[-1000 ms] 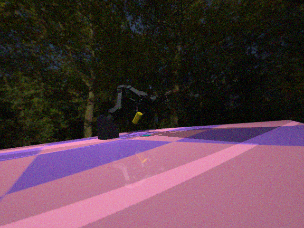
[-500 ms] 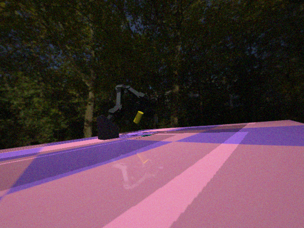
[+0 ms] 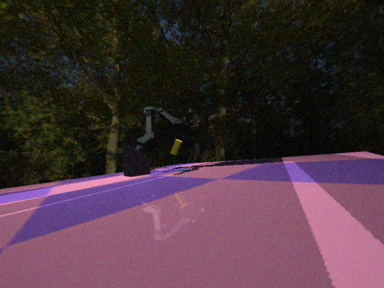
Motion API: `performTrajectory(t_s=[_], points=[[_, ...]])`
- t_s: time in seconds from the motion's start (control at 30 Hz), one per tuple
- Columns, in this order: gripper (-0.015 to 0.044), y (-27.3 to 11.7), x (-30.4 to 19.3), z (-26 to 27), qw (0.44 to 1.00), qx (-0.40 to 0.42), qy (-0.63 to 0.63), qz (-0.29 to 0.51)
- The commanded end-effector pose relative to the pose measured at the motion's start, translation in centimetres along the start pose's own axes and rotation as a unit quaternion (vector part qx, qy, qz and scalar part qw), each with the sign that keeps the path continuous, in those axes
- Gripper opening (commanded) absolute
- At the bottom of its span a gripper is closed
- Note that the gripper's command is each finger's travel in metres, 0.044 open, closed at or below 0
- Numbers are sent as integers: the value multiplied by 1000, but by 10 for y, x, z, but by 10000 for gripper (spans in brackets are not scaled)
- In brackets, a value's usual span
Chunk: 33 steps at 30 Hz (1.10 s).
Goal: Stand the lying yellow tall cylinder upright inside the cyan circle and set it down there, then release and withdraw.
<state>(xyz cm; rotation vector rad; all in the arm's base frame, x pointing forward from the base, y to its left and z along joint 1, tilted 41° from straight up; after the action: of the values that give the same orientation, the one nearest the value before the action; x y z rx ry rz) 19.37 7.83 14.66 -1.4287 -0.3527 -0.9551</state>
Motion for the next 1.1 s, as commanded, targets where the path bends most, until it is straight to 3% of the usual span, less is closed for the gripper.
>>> performTrajectory(t_s=[0.0,1.07], points=[[105,-2,0,0,1000,4,11,-15],[105,-14,-2,0,990,39,84,-108]])
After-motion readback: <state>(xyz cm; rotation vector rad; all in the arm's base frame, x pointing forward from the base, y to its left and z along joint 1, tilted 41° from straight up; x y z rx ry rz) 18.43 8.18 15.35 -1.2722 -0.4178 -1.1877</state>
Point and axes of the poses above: the point midway between the two fingers, 35 mm back from their tips, its own y axis out along the fingers, its own z axis across the jaws, x = y × z, the point moved 4 cm from there along -y, back along the fingers, and after that the axes turned 5 degrees about -y, right-handed, at the moved point
